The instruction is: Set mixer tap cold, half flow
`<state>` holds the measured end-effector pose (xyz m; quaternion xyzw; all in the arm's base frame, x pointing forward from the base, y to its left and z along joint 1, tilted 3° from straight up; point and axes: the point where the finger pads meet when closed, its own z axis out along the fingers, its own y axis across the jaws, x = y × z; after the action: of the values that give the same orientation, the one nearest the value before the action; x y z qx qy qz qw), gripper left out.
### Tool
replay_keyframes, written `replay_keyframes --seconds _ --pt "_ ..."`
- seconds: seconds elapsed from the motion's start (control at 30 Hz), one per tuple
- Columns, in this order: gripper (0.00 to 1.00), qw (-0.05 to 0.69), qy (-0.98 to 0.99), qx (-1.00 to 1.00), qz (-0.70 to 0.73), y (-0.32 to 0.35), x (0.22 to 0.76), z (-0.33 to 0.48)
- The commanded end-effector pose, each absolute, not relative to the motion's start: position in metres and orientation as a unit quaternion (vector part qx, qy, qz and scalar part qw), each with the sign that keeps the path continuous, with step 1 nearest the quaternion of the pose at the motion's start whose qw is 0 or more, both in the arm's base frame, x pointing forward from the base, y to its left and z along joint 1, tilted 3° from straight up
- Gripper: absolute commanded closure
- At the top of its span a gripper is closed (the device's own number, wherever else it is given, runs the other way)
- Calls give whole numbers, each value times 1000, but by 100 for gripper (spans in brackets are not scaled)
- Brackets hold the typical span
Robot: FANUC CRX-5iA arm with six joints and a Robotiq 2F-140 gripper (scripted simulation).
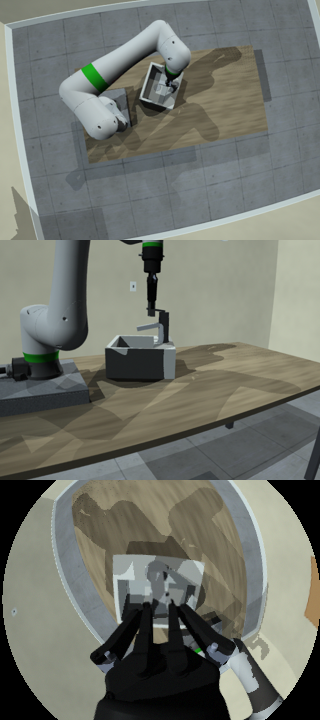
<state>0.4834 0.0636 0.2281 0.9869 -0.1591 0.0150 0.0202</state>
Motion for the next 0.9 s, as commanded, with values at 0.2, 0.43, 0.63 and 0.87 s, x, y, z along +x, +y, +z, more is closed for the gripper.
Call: replay_keyframes --seconds 0.2,0.43,0.63,0.87 --pt "100 20 -159 987 15 64 483 228" --pt "100 20 -145 989 15 62 483 228" --pt "100 22 -62 998 13 52 481 229" --pt "100 23 37 999 11 40 481 229"
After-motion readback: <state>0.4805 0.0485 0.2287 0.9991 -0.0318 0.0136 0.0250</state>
